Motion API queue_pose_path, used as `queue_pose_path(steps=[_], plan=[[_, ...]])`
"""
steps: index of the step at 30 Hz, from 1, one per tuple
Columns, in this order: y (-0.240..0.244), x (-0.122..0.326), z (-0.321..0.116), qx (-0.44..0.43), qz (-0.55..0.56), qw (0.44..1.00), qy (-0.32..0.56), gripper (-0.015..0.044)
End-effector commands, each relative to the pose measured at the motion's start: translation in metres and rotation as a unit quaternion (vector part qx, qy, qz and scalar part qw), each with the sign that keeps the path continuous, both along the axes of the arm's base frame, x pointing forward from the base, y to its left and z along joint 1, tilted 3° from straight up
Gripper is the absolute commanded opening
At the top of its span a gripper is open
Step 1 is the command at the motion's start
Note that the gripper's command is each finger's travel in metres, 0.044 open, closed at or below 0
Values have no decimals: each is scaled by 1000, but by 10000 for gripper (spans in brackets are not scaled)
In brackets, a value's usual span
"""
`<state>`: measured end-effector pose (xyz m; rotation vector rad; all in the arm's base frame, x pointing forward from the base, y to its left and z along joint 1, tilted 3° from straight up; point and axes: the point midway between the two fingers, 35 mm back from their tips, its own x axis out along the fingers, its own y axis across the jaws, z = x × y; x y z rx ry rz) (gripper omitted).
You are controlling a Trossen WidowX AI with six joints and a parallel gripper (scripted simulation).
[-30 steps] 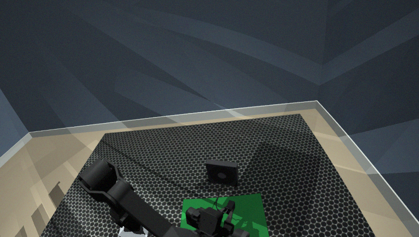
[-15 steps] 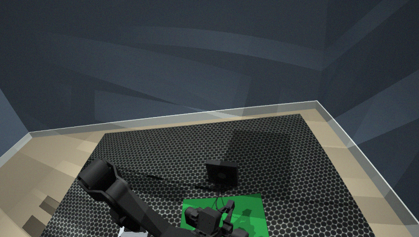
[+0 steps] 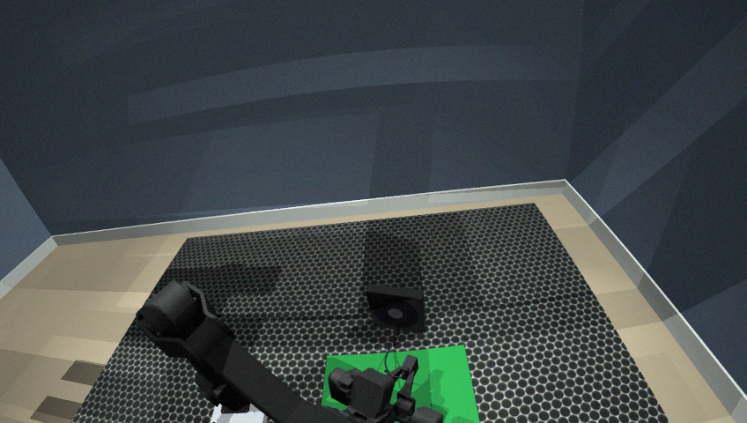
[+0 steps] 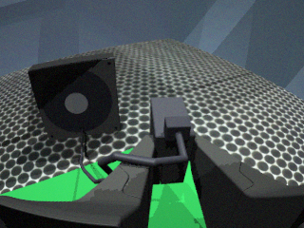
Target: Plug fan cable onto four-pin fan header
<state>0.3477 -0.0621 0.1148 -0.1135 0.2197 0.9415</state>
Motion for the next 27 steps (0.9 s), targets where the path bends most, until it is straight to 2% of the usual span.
queue_pose_path(steps=[1, 27], plan=[[-1, 0, -2, 0, 0, 1000, 0, 0], [-8, -5, -24, -1, 0, 1000, 0, 0]])
